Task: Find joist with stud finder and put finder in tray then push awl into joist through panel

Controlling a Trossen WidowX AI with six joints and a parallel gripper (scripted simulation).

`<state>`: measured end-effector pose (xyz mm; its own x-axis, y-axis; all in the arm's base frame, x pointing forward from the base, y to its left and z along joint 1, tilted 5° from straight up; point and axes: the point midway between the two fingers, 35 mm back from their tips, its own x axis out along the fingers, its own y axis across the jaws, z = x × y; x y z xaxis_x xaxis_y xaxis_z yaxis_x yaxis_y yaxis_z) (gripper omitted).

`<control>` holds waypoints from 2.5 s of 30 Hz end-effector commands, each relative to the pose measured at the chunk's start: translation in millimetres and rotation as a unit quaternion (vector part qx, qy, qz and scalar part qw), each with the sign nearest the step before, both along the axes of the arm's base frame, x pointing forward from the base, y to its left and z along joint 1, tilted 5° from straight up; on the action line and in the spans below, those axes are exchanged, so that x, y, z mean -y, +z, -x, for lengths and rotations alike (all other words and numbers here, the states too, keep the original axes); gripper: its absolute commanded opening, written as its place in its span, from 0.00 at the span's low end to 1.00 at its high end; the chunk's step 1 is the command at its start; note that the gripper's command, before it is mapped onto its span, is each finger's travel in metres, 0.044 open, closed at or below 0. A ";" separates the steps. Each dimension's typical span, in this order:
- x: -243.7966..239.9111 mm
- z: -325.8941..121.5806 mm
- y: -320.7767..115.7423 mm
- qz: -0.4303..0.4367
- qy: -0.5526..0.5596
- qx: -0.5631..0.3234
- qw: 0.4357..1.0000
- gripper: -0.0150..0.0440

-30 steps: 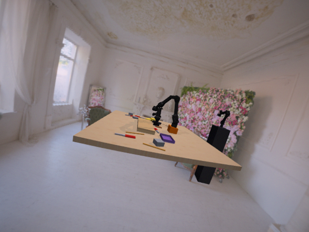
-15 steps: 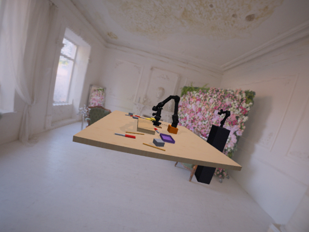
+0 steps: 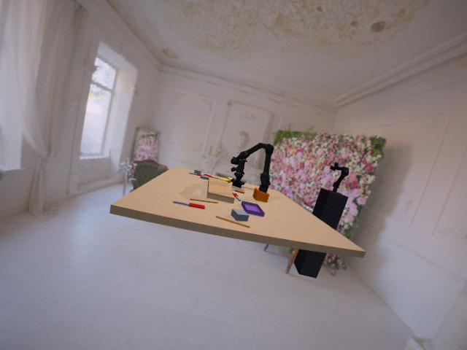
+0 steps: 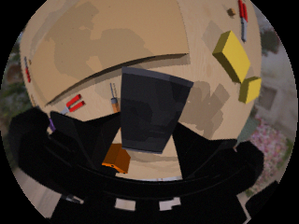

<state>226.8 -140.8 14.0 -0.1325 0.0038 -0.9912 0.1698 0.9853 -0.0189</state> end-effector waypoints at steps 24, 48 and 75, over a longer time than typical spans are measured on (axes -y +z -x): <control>38.0 6.1 4.4 0.030 0.003 -0.008 1.000 0.25; 29.5 4.5 3.0 0.126 0.005 -0.022 0.992 0.25; 23.7 4.2 -1.1 0.225 0.010 -0.044 0.973 0.25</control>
